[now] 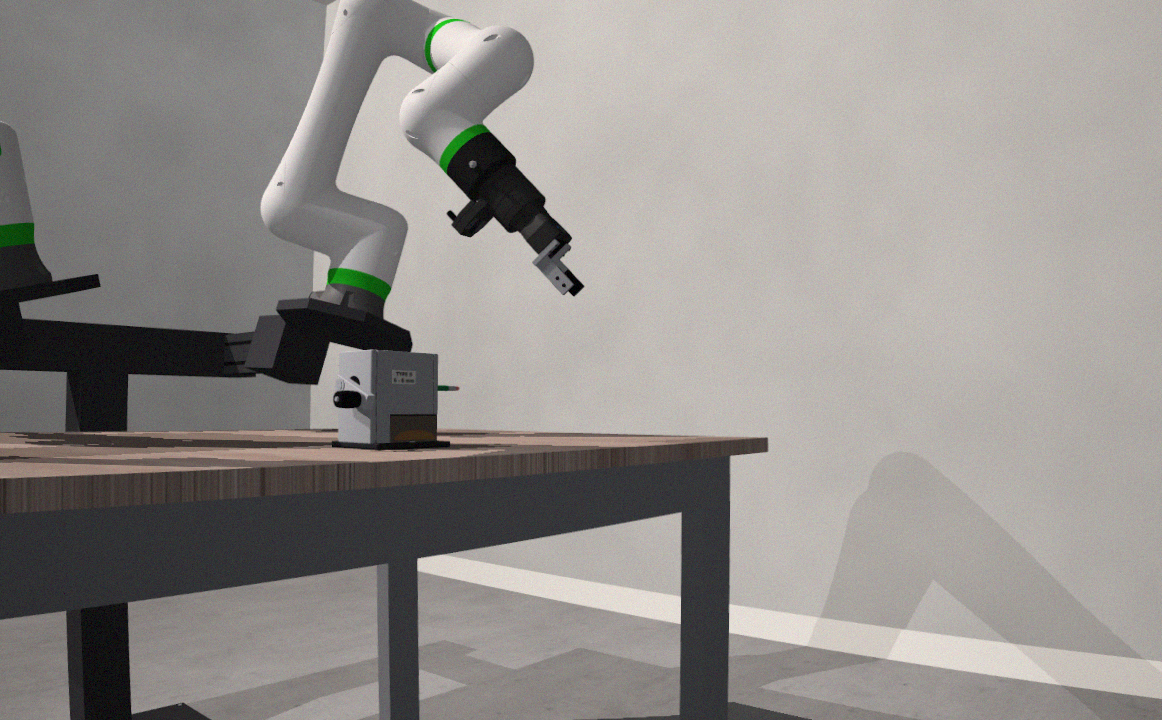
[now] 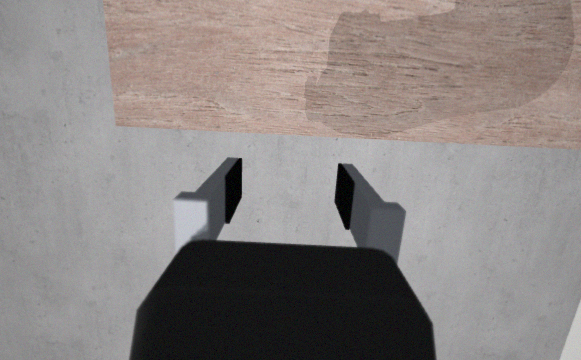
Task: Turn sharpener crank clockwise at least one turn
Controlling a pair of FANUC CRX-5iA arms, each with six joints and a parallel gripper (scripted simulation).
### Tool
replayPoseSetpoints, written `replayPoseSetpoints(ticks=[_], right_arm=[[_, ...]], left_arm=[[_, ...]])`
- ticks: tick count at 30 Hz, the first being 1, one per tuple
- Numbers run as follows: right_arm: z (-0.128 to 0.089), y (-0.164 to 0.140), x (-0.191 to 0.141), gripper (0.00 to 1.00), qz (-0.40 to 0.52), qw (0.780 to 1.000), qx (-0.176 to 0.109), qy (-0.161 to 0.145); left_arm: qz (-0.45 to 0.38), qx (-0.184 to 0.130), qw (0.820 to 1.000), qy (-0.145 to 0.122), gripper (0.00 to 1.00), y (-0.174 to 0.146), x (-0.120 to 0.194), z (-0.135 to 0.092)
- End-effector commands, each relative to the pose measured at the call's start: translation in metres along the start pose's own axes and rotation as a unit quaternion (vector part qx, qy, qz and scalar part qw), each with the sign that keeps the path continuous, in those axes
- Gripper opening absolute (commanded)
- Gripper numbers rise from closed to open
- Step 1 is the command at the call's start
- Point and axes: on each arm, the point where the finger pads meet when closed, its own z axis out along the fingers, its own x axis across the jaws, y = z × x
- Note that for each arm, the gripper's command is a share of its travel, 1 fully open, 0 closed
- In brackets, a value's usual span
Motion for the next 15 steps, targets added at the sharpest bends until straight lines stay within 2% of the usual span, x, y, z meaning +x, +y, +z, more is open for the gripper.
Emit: replayPoseSetpoints(ticks=[1,8,15], right_arm=[[-0.001,0.0,0.0,1.0,0.0,1.0,-0.001,0.0],[-0.001,0.0,0.0,1.0,0.0,1.0,-0.001,0.0],[-0.001,0.0,0.0,1.0,0.0,1.0,-0.001,0.0]], left_arm=[[-0.074,0.039,0.996,0.003,1.0,-0.025,-0.031,-0.004],[-0.174,0.1,0.98,0.013,1.0,-0.062,-0.077,-0.015],[-0.276,0.163,0.947,0.034,1.0,-0.1,-0.126,-0.032]])
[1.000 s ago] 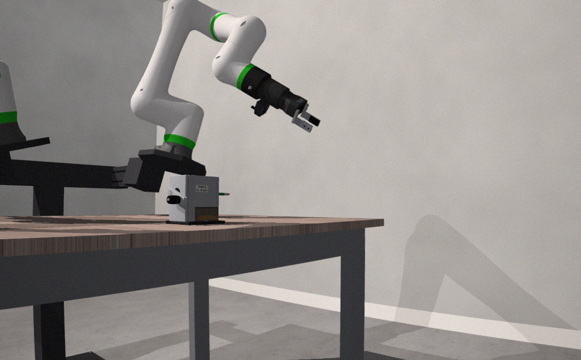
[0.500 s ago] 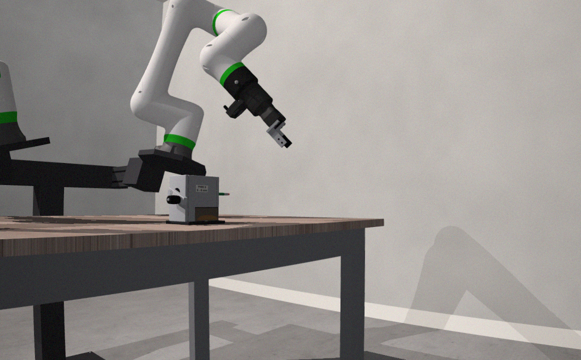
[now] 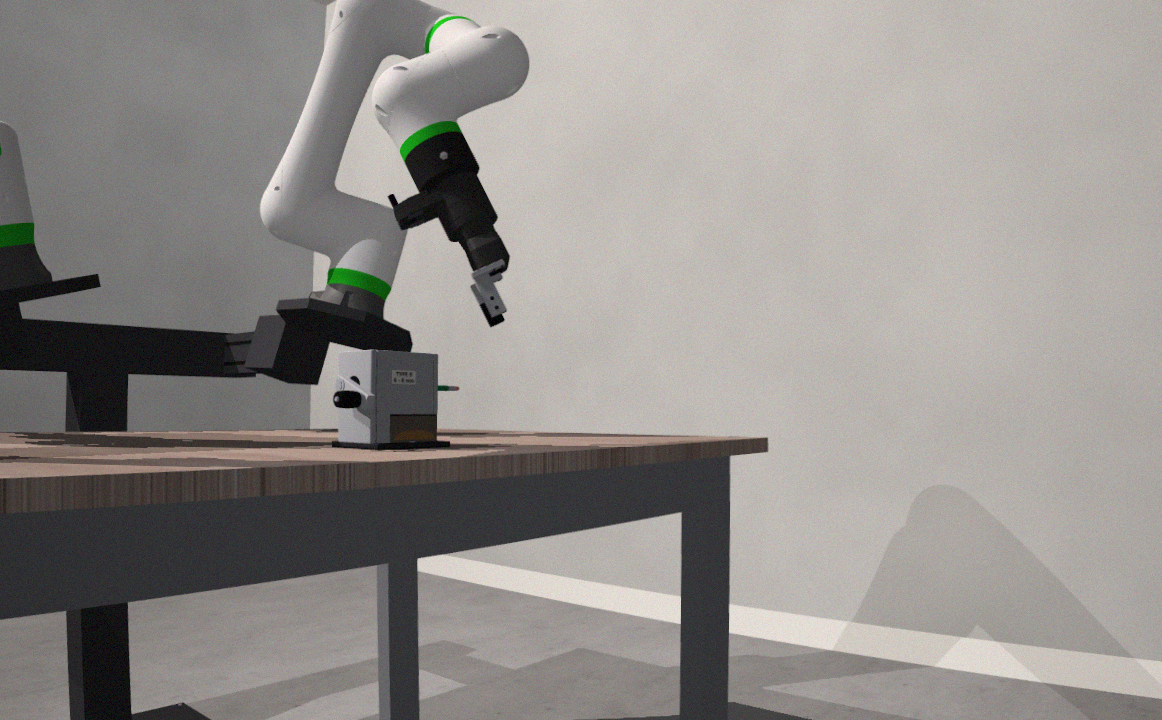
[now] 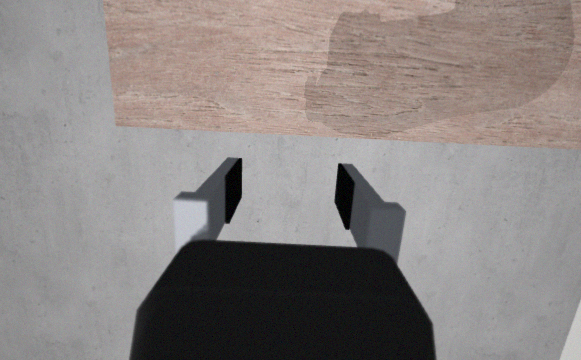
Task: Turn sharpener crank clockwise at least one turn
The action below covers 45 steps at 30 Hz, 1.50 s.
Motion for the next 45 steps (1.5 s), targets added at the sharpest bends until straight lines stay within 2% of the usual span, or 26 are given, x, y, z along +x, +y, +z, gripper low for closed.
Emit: replayPoseSetpoints(ticks=[1,2,4,9,17,19,22,24,29,30,45], right_arm=[[-0.001,0.0,0.0,1.0,0.0,1.0,-0.001,0.0],[-0.001,0.0,0.0,1.0,0.0,1.0,-0.001,0.0],[-0.001,0.0,0.0,1.0,0.0,1.0,-0.001,0.0],[-0.001,0.0,0.0,1.0,0.0,1.0,-0.001,0.0],[-0.001,0.0,0.0,1.0,0.0,1.0,-0.001,0.0],[-0.001,0.0,0.0,1.0,0.0,1.0,-0.001,0.0],[-0.001,0.0,0.0,1.0,0.0,1.0,-0.001,0.0],[-0.001,0.0,0.0,1.0,0.0,1.0,-0.001,0.0],[-0.001,0.0,0.0,1.0,0.0,1.0,-0.001,0.0],[-0.001,0.0,0.0,1.0,0.0,1.0,-0.001,0.0],[-0.001,0.0,0.0,1.0,0.0,1.0,-0.001,0.0]], left_arm=[[-0.056,0.03,0.998,0.013,1.0,-0.029,-0.015,-0.002],[-0.056,0.03,0.998,0.013,1.0,-0.029,-0.015,-0.002],[-0.111,0.061,0.991,0.029,1.0,-0.06,-0.029,-0.007],[-0.177,0.099,0.978,0.053,1.0,-0.097,-0.046,-0.014],[-0.288,0.159,0.938,0.105,1.0,-0.162,-0.077,-0.03],[-0.288,0.159,0.938,0.105,1.0,-0.162,-0.077,-0.03],[-0.327,0.179,0.919,0.128,1.0,-0.185,-0.088,-0.037],[-0.34,0.185,0.912,0.136,1.0,-0.192,-0.092,-0.04],[-0.345,0.187,0.909,0.139,1.0,-0.196,-0.094,-0.041],[-0.345,0.187,0.909,0.139,0.0,-0.196,-0.094,-0.041],[-0.345,0.187,0.909,0.139,0.0,-0.196,-0.094,-0.041]])
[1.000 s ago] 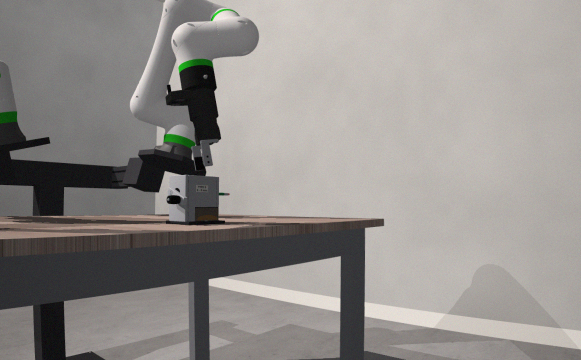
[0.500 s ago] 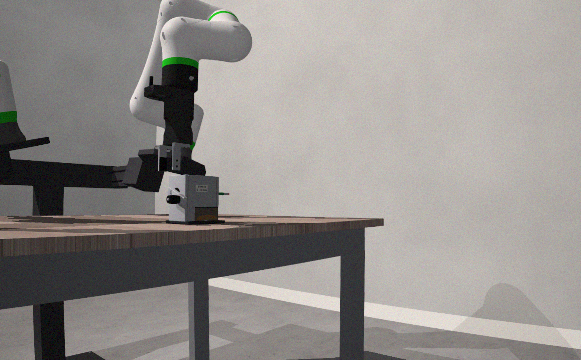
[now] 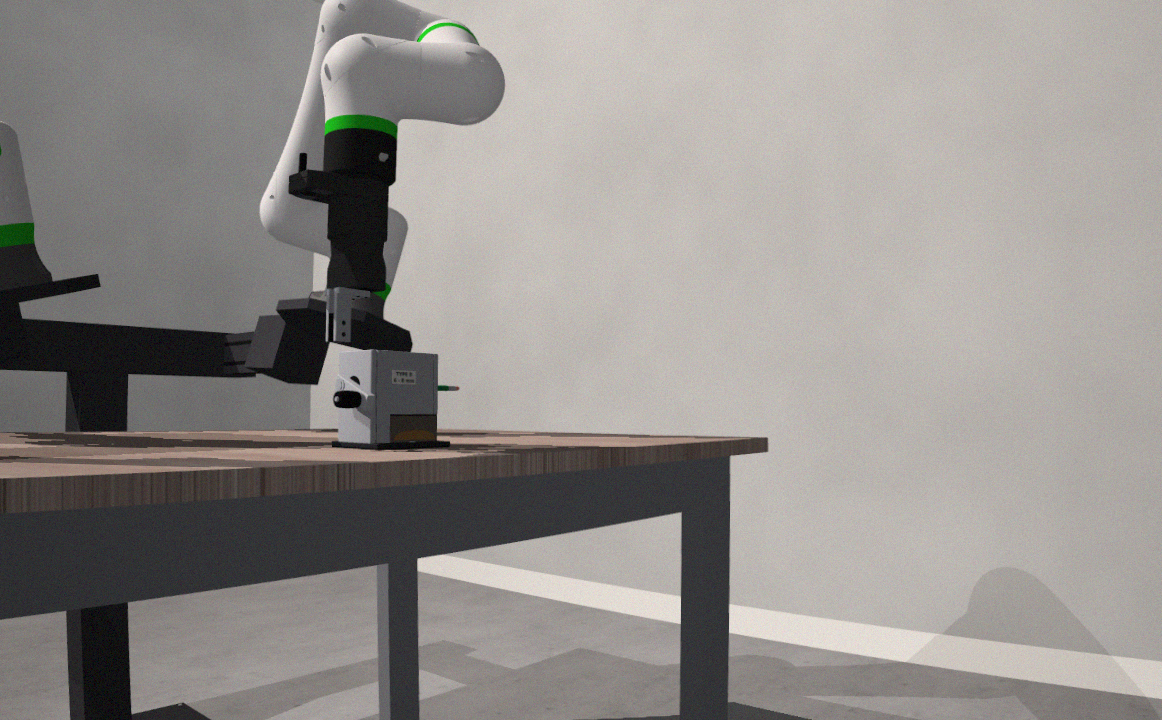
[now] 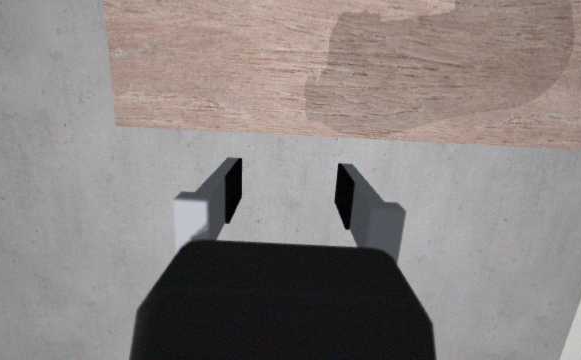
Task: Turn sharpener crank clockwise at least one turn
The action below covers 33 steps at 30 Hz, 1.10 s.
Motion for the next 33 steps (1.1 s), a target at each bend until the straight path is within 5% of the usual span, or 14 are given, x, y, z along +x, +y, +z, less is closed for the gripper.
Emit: replayPoseSetpoints(ticks=[1,25,33], right_arm=[[-0.0011,0.0004,-0.0002,1.0,0.0,1.0,-0.001,0.0],[-0.0011,0.0004,-0.0002,1.0,0.0,1.0,-0.001,0.0],[-0.0011,0.0004,-0.0002,1.0,0.0,1.0,-0.001,0.0]], left_arm=[[0.0,0.001,1.0,-0.001,0.0,-0.0007,-0.0006,-0.0015],[0.01,0.001,1.0,-0.001,0.0,-0.001,-0.0001,-0.0015],[0.134,0.001,0.991,-0.001,0.0,-0.0041,0.0058,-0.0015]])
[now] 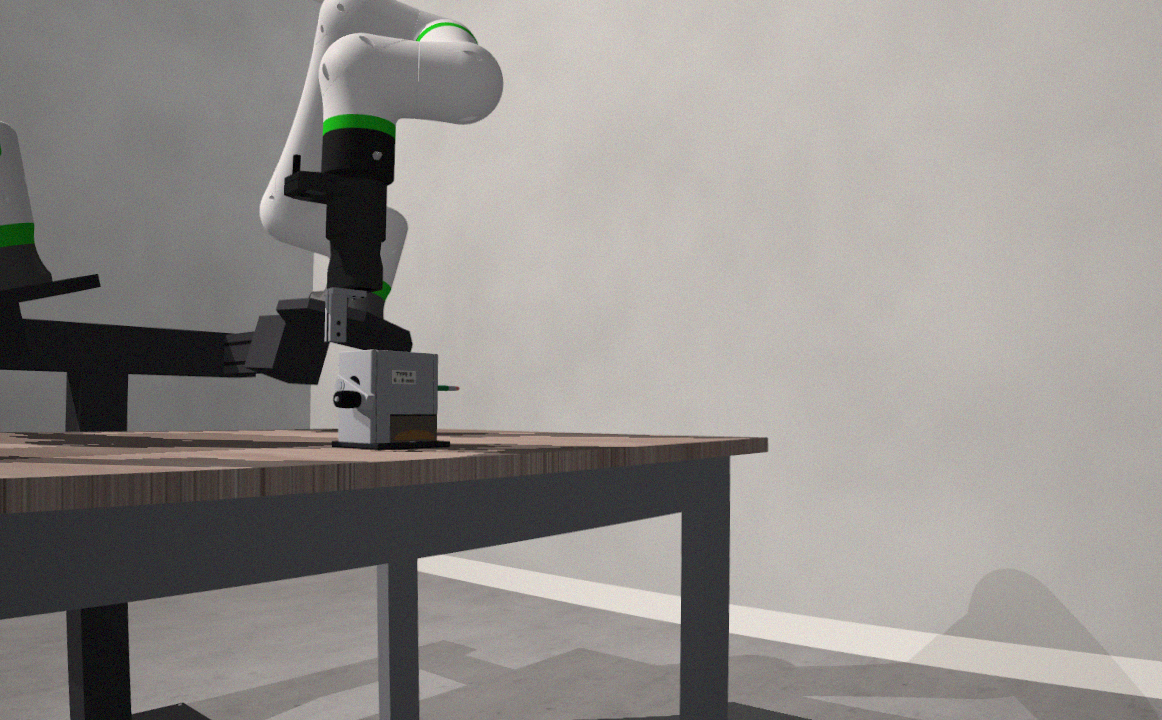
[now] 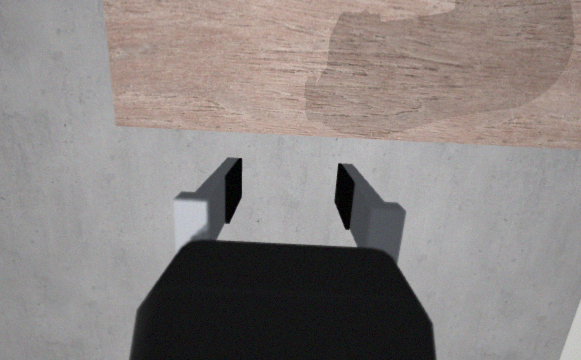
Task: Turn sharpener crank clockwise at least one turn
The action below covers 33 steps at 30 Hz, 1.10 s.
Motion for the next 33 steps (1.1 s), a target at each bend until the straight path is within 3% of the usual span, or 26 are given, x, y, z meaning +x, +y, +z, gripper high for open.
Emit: replayPoseSetpoints(ticks=[1,9,11,17,24,26,27,33], right_arm=[[-0.001,0.0,0.0,1.0,0.0,1.0,-0.001,0.0],[-0.001,0.0,0.0,1.0,0.0,1.0,-0.001,0.0],[-0.001,0.0,0.0,1.0,0.0,1.0,-0.001,0.0],[-0.001,0.0,0.0,1.0,0.0,1.0,-0.001,0.0],[-0.001,0.0,0.0,1.0,0.0,1.0,-0.001,0.0],[-0.001,0.0,0.0,1.0,0.0,1.0,-0.001,0.0],[-0.001,0.0,0.0,1.0,0.0,1.0,-0.001,0.0],[-0.001,0.0,0.0,1.0,0.0,1.0,-0.001,0.0]], left_arm=[[0.084,0.002,0.996,0.0,0.0,-0.003,0.003,-0.001],[0.178,0.002,0.984,0.0,0.0,-0.005,0.007,-0.001],[0.236,0.002,0.972,0.0,0.0,-0.005,0.009,-0.001],[0.323,0.002,0.947,-0.001,0.0,-0.006,0.013,-0.002],[0.425,0.002,0.905,-0.001,0.0,-0.005,0.016,-0.002],[0.425,0.002,0.905,-0.001,0.0,-0.005,0.016,-0.002],[0.467,0.002,0.884,-0.001,0.0,-0.005,0.017,-0.002],[0.542,0.001,0.84,-0.001,0.0,-0.004,0.019,-0.002]])
